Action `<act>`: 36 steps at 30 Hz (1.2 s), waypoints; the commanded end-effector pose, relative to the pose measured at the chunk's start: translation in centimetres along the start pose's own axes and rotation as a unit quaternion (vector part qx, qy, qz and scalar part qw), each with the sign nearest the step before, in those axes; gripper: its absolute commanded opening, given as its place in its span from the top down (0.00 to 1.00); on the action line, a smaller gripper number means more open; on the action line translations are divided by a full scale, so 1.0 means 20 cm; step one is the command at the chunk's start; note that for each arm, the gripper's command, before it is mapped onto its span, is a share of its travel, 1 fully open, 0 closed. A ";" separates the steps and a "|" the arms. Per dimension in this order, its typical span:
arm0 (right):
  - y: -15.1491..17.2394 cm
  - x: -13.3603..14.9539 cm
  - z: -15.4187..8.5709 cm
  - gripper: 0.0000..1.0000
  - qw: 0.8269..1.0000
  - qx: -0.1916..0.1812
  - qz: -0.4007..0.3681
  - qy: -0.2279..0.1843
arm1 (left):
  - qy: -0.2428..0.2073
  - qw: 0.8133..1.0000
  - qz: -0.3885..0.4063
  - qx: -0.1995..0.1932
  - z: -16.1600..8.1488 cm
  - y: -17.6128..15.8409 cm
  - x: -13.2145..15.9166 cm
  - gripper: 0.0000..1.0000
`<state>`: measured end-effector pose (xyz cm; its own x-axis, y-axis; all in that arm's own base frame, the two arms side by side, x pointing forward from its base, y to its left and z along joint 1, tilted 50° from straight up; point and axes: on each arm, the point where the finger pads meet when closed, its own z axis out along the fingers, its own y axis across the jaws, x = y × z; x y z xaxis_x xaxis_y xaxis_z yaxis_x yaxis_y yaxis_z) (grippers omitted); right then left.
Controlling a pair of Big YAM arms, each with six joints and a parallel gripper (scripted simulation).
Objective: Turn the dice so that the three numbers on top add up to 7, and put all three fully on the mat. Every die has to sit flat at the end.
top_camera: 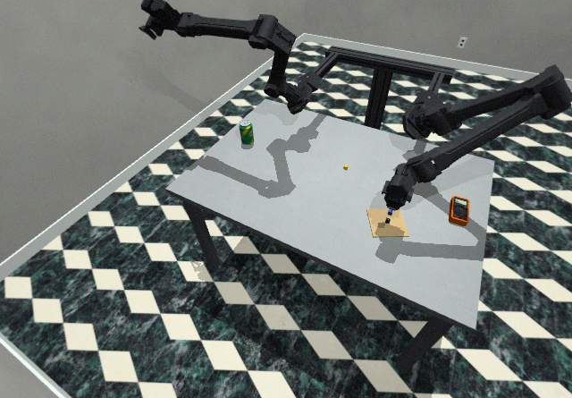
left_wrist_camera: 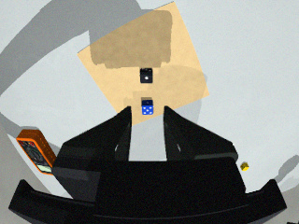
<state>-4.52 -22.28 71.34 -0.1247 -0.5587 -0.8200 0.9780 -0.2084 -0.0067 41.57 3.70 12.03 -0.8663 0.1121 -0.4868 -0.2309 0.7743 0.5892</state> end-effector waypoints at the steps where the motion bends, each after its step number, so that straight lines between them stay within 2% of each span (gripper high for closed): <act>1: -0.02 -0.21 -0.02 0.00 0.999 0.005 0.000 -0.031 | -0.017 1.000 -0.022 0.004 -0.09 0.01 -0.09 0.70; 4: -0.02 -0.21 -0.02 0.00 0.999 0.005 0.000 -0.031 | 0.002 1.000 -0.015 -0.002 -0.02 0.00 -0.04 0.70; 5: -0.02 -0.21 -0.02 0.00 0.999 0.005 0.000 -0.031 | 0.006 1.000 -0.012 -0.002 -0.02 0.00 -0.01 0.00; 24: -0.02 -0.21 -0.02 0.00 0.999 0.005 0.000 -0.031 | 0.001 1.000 -0.013 -0.001 -0.02 0.01 -0.03 0.00; 28: -0.02 -0.21 -0.02 0.00 0.999 0.005 0.000 -0.031 | -0.001 1.000 -0.010 0.002 -0.03 -0.03 -0.02 0.00; 32: -0.02 -0.21 -0.02 0.00 0.999 0.005 0.000 -0.031 | 0.004 1.000 0.001 0.010 -0.01 -0.20 0.07 0.00; 36: -0.02 -0.21 -0.02 0.00 0.999 0.005 0.000 -0.031 | 0.012 1.000 0.020 0.022 0.01 -0.57 0.24 0.00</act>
<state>-4.52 -22.28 71.34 -0.1247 -0.5587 -0.8200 0.9780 -0.2084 -0.0067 41.29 -0.38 8.57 -0.8660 0.1206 -0.4853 -0.2144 0.7873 0.5781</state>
